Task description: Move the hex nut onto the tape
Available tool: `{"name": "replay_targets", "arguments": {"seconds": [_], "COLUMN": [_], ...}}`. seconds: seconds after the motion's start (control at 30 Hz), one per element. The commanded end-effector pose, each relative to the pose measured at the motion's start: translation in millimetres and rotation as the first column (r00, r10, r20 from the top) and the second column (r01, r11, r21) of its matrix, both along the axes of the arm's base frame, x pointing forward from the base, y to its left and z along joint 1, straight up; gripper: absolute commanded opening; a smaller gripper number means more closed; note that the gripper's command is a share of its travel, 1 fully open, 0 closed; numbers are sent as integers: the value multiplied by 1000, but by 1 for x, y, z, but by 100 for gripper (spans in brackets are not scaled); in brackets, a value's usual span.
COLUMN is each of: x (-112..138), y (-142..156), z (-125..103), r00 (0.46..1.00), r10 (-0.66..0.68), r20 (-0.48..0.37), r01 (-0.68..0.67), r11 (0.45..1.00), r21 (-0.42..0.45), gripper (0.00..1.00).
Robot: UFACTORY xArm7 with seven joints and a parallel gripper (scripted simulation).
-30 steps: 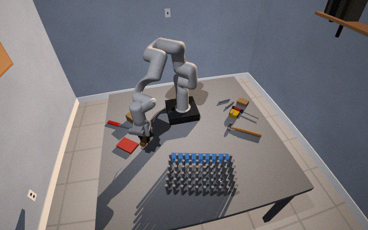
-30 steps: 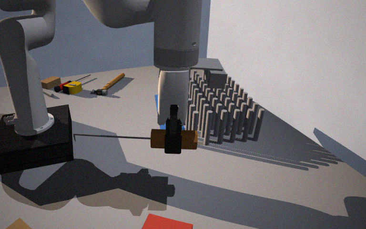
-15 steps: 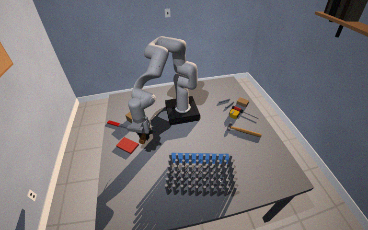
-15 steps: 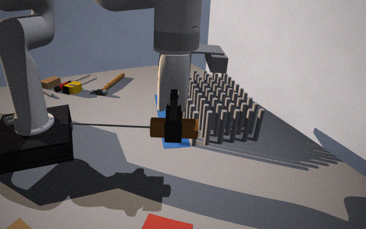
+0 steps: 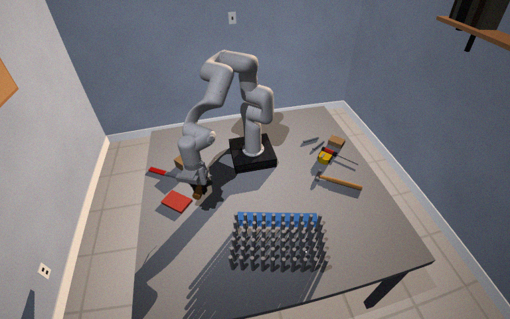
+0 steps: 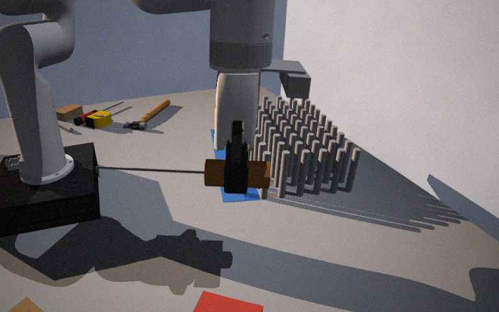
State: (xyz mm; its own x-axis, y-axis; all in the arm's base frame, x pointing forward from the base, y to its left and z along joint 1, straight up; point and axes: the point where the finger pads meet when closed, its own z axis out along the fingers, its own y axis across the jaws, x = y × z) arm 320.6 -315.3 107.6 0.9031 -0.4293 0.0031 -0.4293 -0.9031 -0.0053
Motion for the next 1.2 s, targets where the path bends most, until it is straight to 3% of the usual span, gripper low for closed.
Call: {"name": "replay_targets", "arguments": {"seconds": [0.0, 0.43, 0.67, 0.8, 0.9, 0.97, 1.17], "x": [1, -2, -5, -8, -10, -10, -16], "y": [0, 21, 54, 81, 102, 102, 151], "z": [2, 1, 1, 2, 1, 1, 1], "r00": [1000, 986, 920, 838, 743, 743, 467], "r10": [-7, -168, -391, -545, -669, -669, -884], "r20": [3, 3, 2, 1, 0, 0, -2], "r01": [7, 168, 391, 545, 669, 669, 884], "r11": [1000, 986, 920, 838, 743, 743, 467], "r21": [-3, -1, 0, 0, 0, 0, 1], "gripper": [0, 0, 0, 0, 0, 0, 0]}}
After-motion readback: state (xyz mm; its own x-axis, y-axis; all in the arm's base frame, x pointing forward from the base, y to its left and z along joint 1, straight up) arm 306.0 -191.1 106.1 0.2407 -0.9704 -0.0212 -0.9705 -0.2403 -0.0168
